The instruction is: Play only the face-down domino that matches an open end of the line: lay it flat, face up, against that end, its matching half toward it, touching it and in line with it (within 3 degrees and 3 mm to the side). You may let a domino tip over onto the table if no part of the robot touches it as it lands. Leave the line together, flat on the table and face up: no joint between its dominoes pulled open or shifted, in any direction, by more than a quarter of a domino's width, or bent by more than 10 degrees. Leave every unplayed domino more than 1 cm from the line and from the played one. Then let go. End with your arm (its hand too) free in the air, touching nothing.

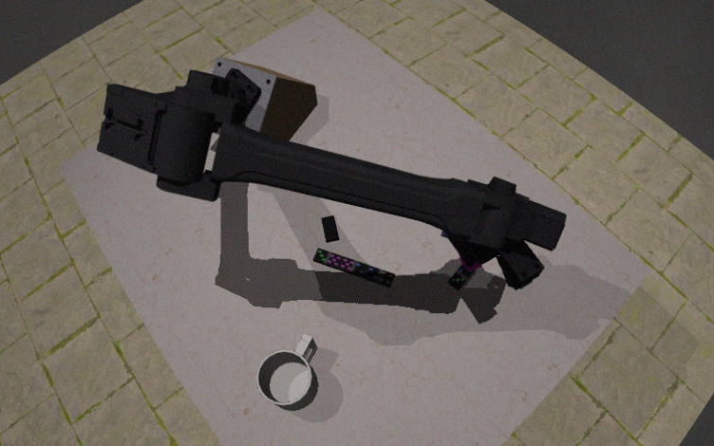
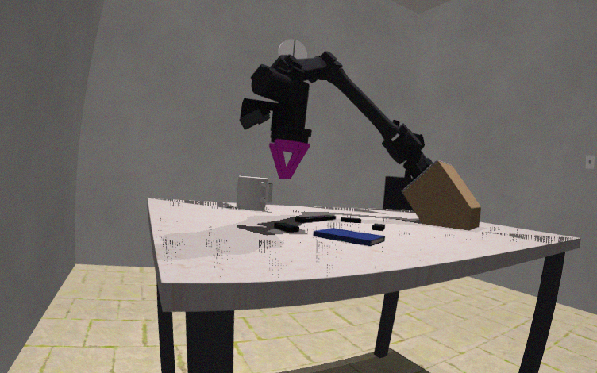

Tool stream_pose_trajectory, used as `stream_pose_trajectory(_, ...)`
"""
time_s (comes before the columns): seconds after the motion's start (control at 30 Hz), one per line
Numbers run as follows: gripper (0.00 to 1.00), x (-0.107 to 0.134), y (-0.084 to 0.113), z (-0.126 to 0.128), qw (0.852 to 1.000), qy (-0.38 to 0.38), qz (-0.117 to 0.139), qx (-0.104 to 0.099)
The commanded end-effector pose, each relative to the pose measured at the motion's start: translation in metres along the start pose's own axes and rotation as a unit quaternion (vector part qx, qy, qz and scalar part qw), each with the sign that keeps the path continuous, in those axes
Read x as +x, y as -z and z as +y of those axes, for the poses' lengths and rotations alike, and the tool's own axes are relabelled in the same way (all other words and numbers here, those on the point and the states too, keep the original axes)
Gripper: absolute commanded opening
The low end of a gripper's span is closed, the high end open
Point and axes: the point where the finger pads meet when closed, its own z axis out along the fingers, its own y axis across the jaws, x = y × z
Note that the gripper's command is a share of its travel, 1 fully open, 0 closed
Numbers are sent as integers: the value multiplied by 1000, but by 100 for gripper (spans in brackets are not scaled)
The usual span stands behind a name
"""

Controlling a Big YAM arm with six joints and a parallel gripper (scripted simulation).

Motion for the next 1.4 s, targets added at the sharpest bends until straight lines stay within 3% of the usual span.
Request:
stream_pose_trajectory(0.0, 44, -10, -2, 1, 997, -79, -5, 0)
stream_pose_trajectory(0.17, 44, -3, -2, -1, 998, -61, -1, 1)
stream_pose_trajectory(0.3, 44, -2, -6, 0, 985, -174, -4, 4)
stream_pose_trajectory(0.47, 44, -2, -11, 2, 951, -308, -6, 6)
stream_pose_trajectory(0.7, 44, -2, -11, 2, 950, -312, -6, 7)
stream_pose_trajectory(0.73, 44, -3, -8, 1, 955, -295, -7, 2)
stream_pose_trajectory(0.87, 44, 1, -12, 1, 915, -404, -4, 8)
stream_pose_trajectory(1.03, 44, 7, -18, 2, 851, -525, 0, 15)
stream_pose_trajectory(1.27, 44, 7, -18, 2, 846, -533, 1, 15)
stream_pose_trajectory(1.3, 44, 5, -14, 3, 864, -504, -1, 6)
stream_pose_trajectory(1.37, 44, 6, -15, 2, 848, -529, 1, 10)
